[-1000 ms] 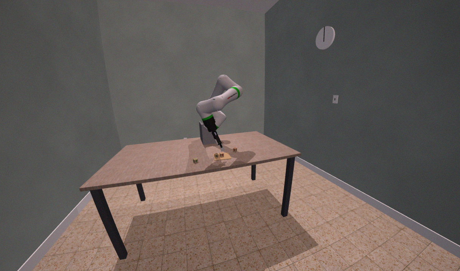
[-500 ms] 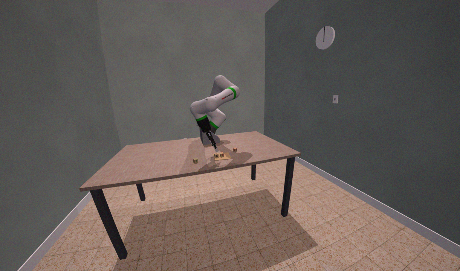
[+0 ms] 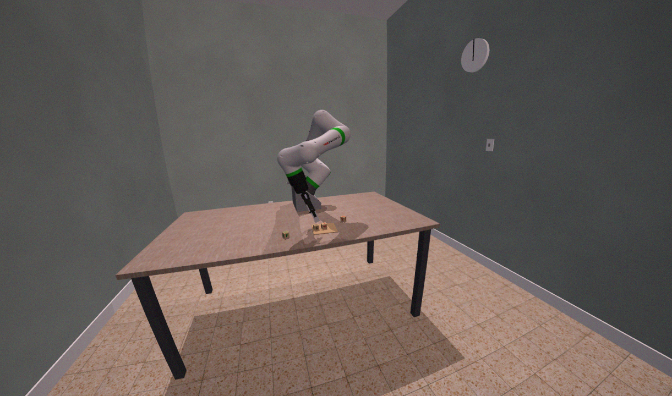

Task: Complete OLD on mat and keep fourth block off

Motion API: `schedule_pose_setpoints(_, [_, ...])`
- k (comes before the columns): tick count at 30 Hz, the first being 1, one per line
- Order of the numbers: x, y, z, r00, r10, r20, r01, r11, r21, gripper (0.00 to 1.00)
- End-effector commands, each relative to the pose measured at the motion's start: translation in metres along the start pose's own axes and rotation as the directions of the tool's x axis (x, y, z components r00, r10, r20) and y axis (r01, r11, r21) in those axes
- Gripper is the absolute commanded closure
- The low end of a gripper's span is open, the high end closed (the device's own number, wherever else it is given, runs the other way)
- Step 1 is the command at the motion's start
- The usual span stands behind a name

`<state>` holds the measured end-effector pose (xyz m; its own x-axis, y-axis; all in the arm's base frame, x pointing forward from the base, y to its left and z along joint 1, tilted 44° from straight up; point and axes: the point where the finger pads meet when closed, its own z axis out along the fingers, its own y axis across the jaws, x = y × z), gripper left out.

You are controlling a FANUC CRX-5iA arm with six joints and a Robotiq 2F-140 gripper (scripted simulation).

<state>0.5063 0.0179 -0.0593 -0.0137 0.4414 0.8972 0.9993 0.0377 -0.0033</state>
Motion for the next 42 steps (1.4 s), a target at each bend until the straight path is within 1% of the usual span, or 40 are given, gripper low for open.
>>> schedule_pose_setpoints(1, [0.000,0.000,0.000,1.000,0.000,0.000,0.000,1.000,0.000,0.00])
schedule_pose_setpoints(31, [0.000,0.001,-0.001,1.000,0.000,0.000,0.000,1.000,-0.001,0.00])
schedule_pose_setpoints(36, [-0.004,0.016,-0.005,1.000,0.003,-0.006,-0.003,1.000,-0.009,0.00])
schedule_pose_setpoints(40, [-0.013,0.045,-0.016,1.000,0.009,-0.020,-0.010,1.000,-0.025,0.00])
schedule_pose_setpoints(42, [-0.013,0.045,-0.016,1.000,0.009,-0.020,-0.010,1.000,-0.025,0.00])
